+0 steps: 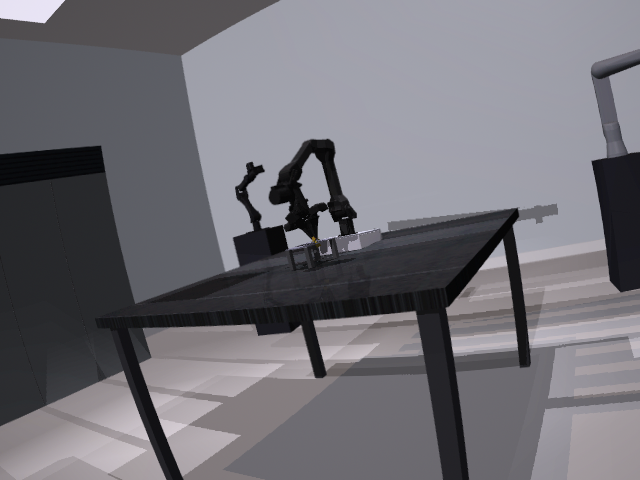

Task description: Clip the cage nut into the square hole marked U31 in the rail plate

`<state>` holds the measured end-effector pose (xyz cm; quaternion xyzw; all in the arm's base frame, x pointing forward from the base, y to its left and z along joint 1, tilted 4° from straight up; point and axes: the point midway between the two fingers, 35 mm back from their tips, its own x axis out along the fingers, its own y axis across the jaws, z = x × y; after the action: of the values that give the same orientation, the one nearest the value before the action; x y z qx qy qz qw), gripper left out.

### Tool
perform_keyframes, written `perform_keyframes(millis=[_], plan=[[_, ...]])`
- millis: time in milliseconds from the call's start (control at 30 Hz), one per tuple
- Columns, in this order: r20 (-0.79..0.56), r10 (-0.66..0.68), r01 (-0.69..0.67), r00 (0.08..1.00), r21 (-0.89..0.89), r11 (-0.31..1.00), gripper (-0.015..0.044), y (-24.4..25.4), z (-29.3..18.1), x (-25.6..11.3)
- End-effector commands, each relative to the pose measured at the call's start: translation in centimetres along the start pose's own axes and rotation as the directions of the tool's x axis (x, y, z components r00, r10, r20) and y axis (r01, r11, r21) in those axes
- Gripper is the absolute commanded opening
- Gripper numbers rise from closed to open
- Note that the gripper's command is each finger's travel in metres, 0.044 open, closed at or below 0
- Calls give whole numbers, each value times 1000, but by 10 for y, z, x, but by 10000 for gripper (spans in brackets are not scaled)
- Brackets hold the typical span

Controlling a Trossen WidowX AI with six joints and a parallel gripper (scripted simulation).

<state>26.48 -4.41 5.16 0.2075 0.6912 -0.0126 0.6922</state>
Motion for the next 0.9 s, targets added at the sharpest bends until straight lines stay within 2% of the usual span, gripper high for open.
perform_keyframes(millis=[0,867], plan=[[0,7,-7,1000,-6,1000,36,1,0,0],[0,39,-39,999,-6,999,36,-1,0,1]])
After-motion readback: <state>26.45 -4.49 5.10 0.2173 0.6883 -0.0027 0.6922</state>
